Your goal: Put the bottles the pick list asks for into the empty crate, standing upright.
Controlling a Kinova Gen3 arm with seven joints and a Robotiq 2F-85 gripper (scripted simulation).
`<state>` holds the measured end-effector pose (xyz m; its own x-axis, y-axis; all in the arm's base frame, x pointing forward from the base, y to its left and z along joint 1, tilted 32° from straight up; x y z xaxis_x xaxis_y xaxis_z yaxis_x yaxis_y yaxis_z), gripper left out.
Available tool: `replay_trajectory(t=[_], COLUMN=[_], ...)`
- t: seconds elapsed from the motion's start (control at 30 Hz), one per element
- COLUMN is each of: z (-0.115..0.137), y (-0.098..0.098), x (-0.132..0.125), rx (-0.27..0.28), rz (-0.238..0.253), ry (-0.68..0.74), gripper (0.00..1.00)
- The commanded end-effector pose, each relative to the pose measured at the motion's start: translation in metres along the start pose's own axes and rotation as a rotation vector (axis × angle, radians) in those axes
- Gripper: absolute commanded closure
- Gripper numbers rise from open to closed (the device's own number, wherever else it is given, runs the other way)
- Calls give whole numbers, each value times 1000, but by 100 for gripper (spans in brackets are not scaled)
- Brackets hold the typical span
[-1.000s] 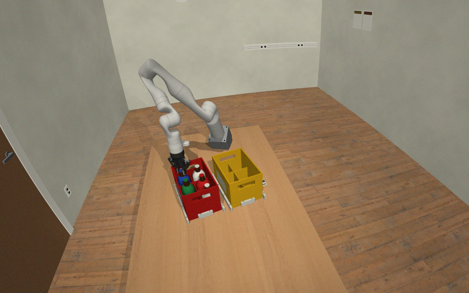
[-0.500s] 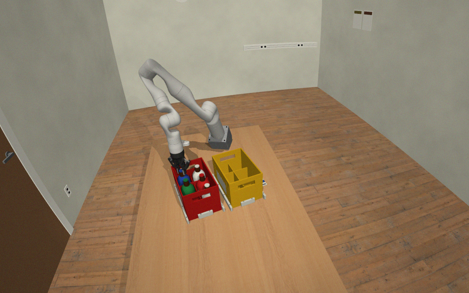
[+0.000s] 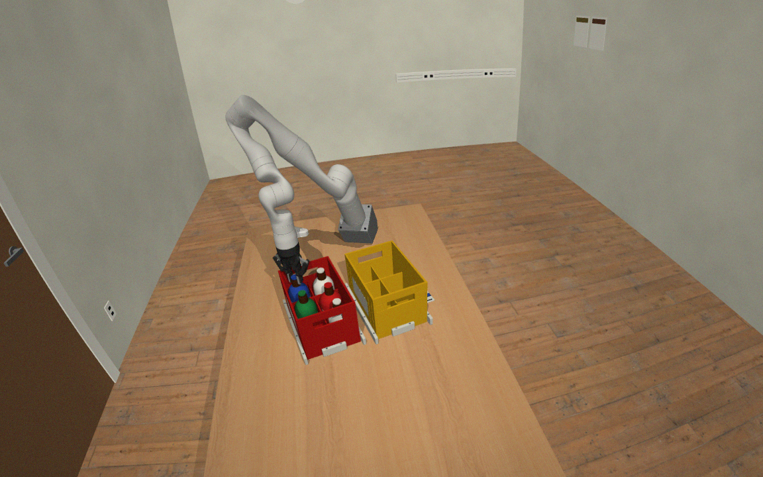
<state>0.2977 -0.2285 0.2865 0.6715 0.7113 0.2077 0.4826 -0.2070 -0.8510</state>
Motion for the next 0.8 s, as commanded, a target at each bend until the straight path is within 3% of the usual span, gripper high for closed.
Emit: replay_trajectory(t=[0.0, 0.07, 0.1, 0.77], z=[0, 0, 0, 0], y=[-5, -5, -7, -37], x=[0, 0, 0, 0], rx=[-1, -1, -1, -1], rz=[0, 0, 0, 0], ry=[0, 0, 0, 0], gripper=[64, 64, 90, 90])
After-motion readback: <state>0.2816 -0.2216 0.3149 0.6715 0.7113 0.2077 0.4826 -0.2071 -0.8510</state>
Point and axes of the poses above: the point where the finger pads meet when closed, its own y axis out along the fingers, its own x axis across the jaws, z = x × y, the point moved 3 cm from there along -y, back along the fingers, and after that the axes turned 13 degrees about y, right-handed, at the moved point
